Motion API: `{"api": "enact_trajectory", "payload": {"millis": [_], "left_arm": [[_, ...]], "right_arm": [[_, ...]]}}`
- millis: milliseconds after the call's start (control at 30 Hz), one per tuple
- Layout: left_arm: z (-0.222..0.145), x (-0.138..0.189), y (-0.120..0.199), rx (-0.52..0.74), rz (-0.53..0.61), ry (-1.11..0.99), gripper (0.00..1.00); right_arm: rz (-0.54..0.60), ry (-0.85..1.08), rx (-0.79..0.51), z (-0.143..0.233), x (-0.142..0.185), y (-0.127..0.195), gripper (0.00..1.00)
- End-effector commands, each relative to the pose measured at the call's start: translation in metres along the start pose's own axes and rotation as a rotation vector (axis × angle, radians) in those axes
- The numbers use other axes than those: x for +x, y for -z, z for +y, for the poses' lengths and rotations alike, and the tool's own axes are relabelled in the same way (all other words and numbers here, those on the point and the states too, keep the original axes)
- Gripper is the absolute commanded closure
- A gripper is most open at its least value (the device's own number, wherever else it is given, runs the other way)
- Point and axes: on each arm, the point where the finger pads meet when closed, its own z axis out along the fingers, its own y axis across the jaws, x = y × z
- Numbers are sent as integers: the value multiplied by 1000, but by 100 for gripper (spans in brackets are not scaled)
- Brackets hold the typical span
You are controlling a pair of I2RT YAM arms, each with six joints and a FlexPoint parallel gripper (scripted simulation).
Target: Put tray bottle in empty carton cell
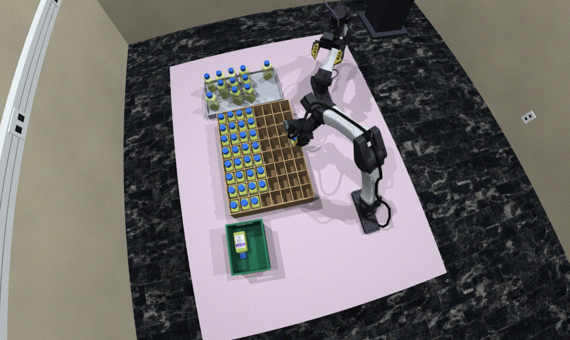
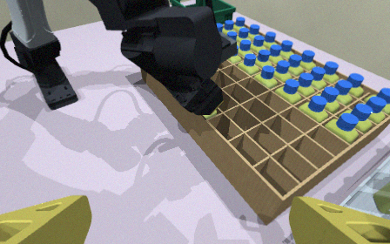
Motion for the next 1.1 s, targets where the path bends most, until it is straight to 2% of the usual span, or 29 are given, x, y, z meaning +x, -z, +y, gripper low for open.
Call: {"api": "enact_trajectory", "payload": {"millis": [0, 67, 200, 433, 1067], "left_arm": [[3, -22, 37, 44, 37, 74, 47], [0, -14, 45, 48, 53, 61, 47], [-7, 5, 41, 27, 79, 20, 47], [-10, -3, 46, 51, 57, 31, 47], [-4, 5, 10, 32, 73, 12, 47]], "right_arm": [[3, 0, -3, 0, -2, -1, 11], [3, 0, -3, 0, -2, -1, 11], [3, 0, -3, 0, -2, -1, 11], [3, 0, -3, 0, -2, -1, 11], [3, 0, -3, 0, -2, -1, 11]]}}
